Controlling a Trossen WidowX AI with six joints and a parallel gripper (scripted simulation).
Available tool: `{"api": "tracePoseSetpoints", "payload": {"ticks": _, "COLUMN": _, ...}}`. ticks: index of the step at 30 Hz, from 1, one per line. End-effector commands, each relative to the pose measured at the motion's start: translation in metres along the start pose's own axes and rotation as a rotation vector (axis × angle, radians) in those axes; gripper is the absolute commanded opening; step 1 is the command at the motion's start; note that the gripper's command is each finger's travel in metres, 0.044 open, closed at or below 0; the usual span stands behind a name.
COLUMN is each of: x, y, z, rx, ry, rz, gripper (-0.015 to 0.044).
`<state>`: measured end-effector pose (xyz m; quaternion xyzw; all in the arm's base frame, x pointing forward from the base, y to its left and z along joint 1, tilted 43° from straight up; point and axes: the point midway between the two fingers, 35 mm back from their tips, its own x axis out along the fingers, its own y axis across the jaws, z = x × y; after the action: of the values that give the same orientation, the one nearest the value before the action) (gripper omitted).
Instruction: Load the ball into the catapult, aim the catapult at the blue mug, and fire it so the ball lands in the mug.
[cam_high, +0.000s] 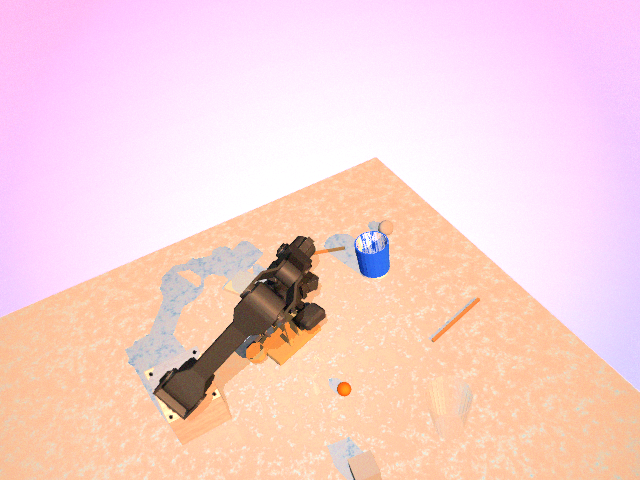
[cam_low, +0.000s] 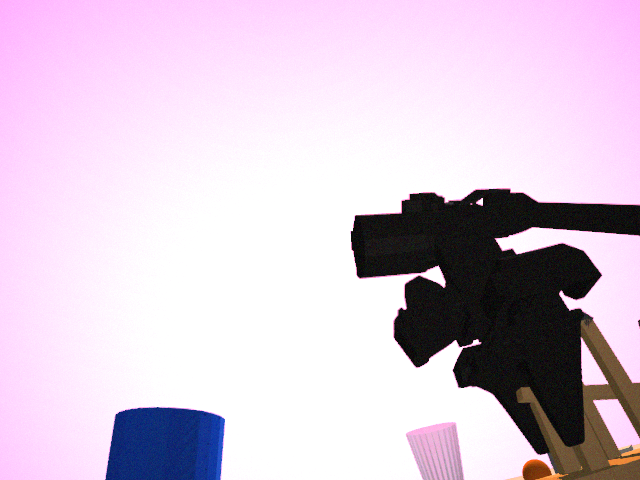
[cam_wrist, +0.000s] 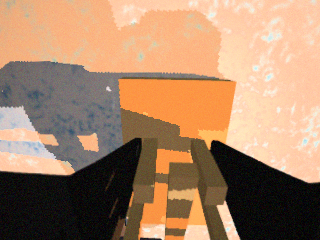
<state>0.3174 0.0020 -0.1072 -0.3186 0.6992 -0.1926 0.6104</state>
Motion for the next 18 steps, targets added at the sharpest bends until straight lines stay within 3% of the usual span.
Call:
{"api": "tracePoseSetpoints", "payload": {"ticks": 1, "x": -0.037, "y": 0.001, "z": 0.002, "rx": 0.002, "ry": -0.01, "rz": 0.005, "gripper": 0.0}}
{"api": "tracePoseSetpoints", "payload": {"ticks": 6, "x": -0.048, "y": 0.001, "z": 0.001, "rx": 0.002, "ry": -0.01, "rz": 0.005, "gripper": 0.0}}
{"api": "tracePoseSetpoints", "payload": {"ticks": 18, "x": -0.032, "y": 0.001, "z": 0.002, "rx": -0.003, "ry": -0.009, "rz": 0.003, "gripper": 0.0}}
